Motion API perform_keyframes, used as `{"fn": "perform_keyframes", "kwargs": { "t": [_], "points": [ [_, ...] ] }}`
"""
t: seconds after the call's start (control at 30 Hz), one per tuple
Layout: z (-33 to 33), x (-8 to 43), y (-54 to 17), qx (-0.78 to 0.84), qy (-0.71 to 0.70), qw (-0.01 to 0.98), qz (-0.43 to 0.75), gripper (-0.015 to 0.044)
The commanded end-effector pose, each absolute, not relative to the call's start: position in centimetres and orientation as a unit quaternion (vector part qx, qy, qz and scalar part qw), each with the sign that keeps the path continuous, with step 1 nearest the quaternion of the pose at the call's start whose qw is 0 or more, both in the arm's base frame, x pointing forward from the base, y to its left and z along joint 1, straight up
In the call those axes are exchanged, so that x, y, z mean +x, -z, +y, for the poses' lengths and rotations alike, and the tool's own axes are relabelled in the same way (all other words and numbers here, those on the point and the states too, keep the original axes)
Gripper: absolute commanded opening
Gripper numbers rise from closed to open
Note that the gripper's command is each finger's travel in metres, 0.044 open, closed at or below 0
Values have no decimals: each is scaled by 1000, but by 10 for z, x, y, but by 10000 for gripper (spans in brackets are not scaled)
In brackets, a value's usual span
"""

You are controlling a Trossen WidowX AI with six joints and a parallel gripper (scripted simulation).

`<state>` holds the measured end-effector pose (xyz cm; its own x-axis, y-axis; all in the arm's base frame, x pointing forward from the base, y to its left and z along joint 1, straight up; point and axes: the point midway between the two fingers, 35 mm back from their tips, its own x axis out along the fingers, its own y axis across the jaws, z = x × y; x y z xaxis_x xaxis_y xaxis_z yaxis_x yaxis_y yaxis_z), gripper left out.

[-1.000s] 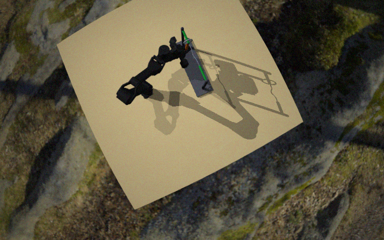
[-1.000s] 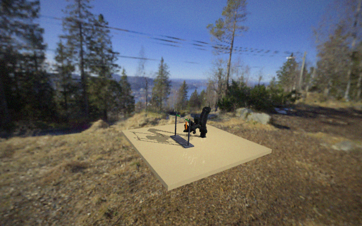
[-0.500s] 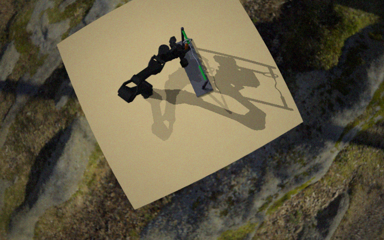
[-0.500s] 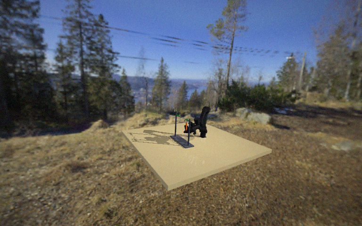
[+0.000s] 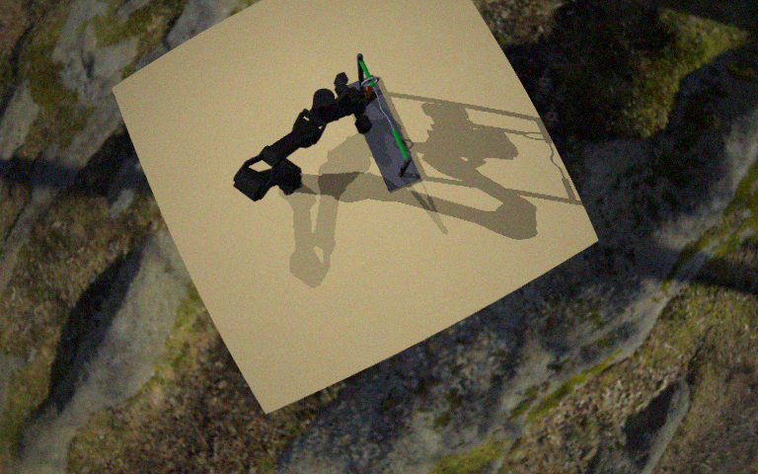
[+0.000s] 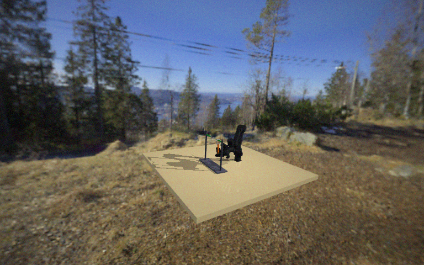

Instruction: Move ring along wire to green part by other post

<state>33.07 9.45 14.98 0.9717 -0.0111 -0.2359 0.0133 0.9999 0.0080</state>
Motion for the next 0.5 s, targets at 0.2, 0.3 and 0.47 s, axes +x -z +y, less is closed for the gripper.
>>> {"fn": "perform_keyframes", "kwargs": {
  "t": [0.2, 0.3, 0.47],
  "points": [
    [95, 331, -150, 5, 6, 993, 119, -97],
    [95, 331, -150, 5, 6, 993, 119, -19],
    [95, 331, -150, 5, 6, 993, 119, 113]
  ]
}}
